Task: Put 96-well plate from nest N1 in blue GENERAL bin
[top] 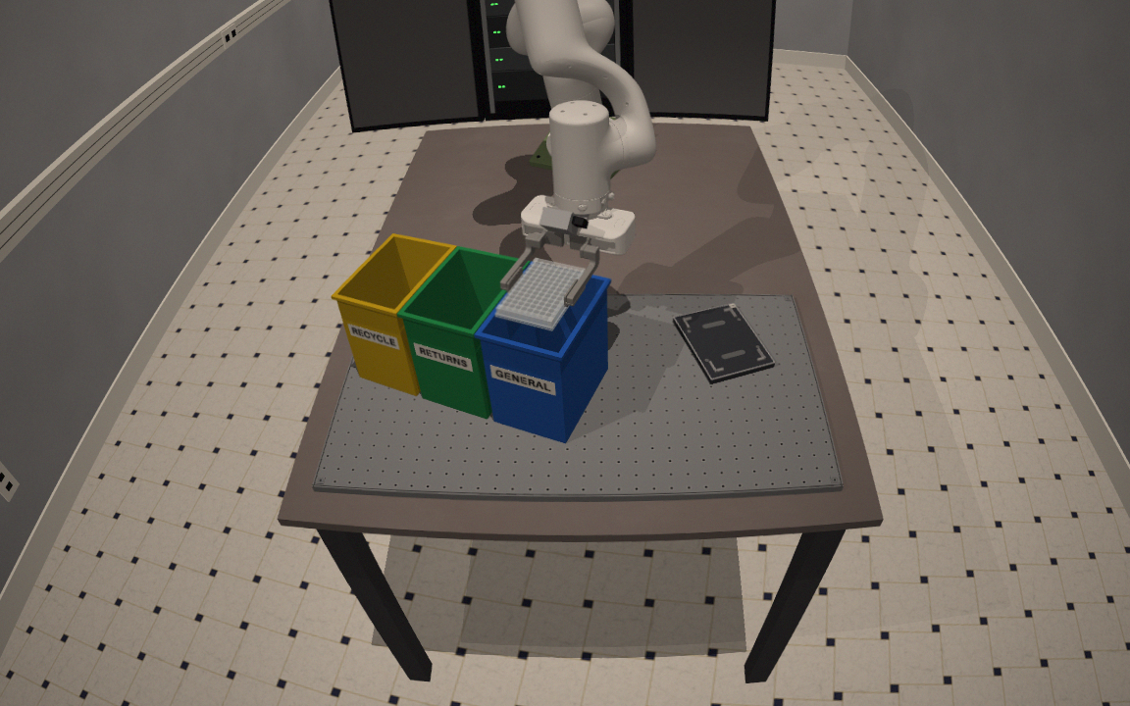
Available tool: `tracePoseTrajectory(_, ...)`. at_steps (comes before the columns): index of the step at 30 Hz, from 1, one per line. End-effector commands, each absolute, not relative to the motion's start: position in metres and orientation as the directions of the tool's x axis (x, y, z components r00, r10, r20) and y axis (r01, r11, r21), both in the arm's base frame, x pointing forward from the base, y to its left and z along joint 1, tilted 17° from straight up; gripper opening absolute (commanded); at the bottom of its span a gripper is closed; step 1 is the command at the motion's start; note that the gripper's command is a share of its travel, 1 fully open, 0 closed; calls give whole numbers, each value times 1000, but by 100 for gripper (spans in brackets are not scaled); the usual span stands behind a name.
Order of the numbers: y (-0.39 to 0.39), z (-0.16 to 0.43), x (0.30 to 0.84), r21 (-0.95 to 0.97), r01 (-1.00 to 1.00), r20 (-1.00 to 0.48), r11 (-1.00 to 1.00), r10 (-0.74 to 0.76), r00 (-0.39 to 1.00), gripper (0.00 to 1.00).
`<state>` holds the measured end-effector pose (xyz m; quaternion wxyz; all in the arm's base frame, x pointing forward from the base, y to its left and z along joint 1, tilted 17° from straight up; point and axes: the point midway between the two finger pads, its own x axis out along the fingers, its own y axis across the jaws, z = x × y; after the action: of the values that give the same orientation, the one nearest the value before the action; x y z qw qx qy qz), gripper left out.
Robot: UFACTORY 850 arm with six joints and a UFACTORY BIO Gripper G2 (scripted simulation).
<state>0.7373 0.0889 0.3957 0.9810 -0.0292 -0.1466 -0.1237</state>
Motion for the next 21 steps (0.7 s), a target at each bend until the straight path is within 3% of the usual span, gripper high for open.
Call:
tracePoseTrajectory(1,89,397,738,-20,251,297,968,-234,926,0)
tracePoseTrajectory(21,89,386,741,-20,251,297,968,-234,926,0)
